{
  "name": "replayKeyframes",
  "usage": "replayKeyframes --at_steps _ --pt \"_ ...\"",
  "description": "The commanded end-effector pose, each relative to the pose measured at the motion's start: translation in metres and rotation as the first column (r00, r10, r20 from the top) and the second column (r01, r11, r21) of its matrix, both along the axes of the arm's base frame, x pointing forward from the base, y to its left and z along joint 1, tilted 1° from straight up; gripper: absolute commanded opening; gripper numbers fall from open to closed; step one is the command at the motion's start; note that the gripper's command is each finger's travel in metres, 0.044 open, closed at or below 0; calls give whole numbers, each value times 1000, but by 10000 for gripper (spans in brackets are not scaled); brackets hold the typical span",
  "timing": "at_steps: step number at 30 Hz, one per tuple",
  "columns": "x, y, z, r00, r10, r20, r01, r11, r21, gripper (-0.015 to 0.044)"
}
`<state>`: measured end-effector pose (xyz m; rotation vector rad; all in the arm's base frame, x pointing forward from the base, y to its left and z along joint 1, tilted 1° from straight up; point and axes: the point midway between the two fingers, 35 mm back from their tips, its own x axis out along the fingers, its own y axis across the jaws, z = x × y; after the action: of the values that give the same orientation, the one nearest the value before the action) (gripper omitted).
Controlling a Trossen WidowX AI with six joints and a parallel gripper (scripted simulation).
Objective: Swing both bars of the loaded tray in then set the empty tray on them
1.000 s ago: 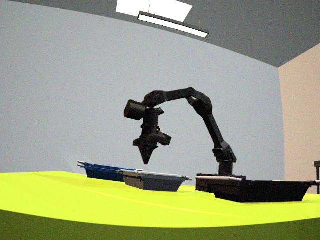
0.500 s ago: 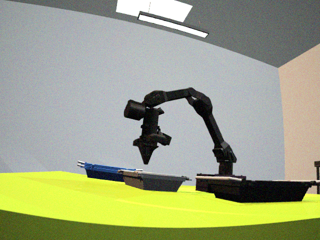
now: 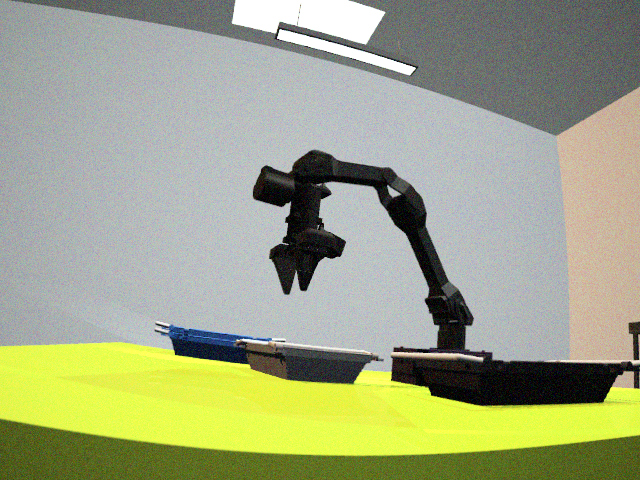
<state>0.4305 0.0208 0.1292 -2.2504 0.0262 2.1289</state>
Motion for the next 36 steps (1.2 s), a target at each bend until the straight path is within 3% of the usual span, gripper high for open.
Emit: replayKeyframes --at_steps 1,12,21,29,36 --pt "-6 13 -9 1000 -7 -20 7 1000 0 440" --pt "-127 173 -33 992 -120 -26 121 993 14 440" --pt "-265 220 -66 977 -212 -36 213 977 25 440" --pt "-274 221 -74 975 -219 -36 220 975 25 440" --pt "-272 224 -106 975 -219 -36 220 975 25 440"
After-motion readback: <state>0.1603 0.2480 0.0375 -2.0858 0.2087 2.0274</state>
